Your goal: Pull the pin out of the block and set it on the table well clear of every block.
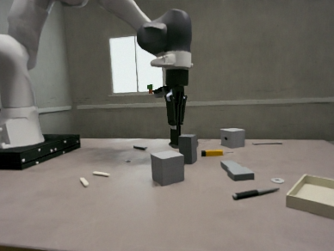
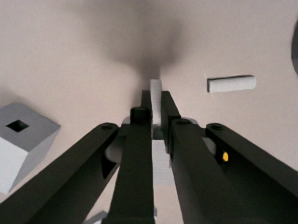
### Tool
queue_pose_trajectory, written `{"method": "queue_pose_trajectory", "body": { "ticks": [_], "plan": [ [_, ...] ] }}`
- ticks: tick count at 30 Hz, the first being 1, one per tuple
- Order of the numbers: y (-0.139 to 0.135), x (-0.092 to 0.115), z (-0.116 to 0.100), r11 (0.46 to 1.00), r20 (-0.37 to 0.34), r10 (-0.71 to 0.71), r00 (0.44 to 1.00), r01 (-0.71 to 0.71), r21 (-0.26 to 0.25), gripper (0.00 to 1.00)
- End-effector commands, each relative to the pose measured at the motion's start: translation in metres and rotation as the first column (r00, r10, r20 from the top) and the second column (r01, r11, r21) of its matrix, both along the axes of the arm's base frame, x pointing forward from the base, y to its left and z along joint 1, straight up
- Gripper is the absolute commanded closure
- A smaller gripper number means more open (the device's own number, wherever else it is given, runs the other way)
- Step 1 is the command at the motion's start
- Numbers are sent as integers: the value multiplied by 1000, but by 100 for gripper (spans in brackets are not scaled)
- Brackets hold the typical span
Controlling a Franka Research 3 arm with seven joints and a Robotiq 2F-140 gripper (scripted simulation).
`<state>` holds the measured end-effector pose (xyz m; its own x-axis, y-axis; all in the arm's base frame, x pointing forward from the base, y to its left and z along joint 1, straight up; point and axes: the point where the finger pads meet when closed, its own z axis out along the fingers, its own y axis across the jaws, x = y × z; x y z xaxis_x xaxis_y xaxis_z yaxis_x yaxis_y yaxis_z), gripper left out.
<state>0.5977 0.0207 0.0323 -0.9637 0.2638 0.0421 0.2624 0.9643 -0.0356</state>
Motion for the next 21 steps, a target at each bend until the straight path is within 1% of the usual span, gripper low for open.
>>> {"method": "queue_pose_trajectory", "body": {
  "ticks": [1,9,21],
  "plan": [
    [0,-2,-1,1000,-11,-10,1000,10,-1,90],
    [0,-2,-1,1000,-14,-10,1000,10,0,90],
    [0,-2,0,1000,-45,-9,999,9,6,90]
  ]
}}
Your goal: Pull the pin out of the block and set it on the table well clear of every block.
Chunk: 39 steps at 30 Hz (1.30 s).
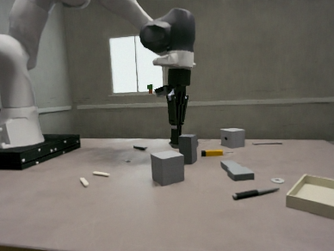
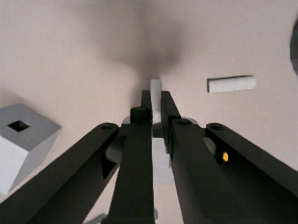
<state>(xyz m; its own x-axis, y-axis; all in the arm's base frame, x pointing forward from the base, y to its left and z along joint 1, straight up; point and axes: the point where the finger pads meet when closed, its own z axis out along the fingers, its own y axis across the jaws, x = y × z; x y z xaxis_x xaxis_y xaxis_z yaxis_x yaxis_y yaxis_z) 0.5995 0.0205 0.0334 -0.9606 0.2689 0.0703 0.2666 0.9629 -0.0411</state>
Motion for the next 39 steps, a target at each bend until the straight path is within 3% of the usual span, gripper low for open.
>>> {"method": "queue_pose_trajectory", "body": {
  "ticks": [1,39],
  "plan": [
    [1,-3,-1,1000,-17,-4,1000,4,4,90],
    [1,-3,0,1000,-60,5,998,-4,12,90]
  ]
}}
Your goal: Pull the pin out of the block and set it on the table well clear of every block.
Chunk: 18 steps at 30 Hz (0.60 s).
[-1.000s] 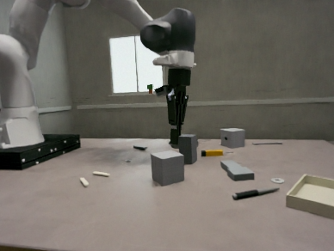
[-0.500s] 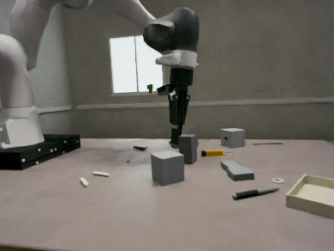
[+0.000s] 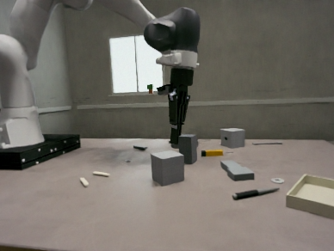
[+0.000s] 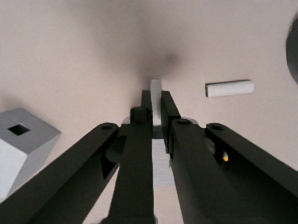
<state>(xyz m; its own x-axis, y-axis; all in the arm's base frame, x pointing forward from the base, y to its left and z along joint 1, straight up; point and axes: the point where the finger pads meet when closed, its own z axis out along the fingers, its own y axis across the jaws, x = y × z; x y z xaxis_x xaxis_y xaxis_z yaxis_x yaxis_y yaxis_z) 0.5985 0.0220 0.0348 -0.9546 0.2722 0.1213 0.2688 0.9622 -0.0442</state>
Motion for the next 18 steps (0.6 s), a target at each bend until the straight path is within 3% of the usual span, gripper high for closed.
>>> {"method": "queue_pose_trajectory", "body": {
  "ticks": [1,18],
  "plan": [
    [-1,-2,-1,1000,-11,10,1000,-10,2,90],
    [-2,-1,-1,1000,-14,15,1000,-15,0,90]
  ]
}}
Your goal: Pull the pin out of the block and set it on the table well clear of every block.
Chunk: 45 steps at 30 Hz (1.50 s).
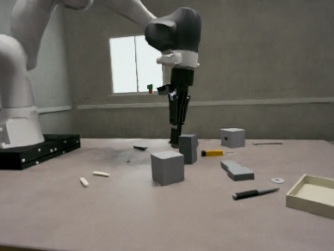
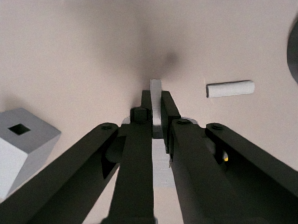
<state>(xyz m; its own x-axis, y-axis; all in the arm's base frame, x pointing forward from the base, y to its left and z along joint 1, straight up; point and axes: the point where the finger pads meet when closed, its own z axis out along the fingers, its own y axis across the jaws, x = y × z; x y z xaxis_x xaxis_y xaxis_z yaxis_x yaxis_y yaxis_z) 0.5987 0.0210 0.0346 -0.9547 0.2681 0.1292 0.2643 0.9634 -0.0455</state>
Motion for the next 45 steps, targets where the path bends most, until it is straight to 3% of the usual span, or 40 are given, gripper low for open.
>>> {"method": "queue_pose_trajectory", "body": {
  "ticks": [1,45],
  "plan": [
    [-1,-1,-1,1000,-6,11,1000,-11,-1,90],
    [-1,-3,-1,1000,-25,9,1000,-9,1,90]
  ]
}}
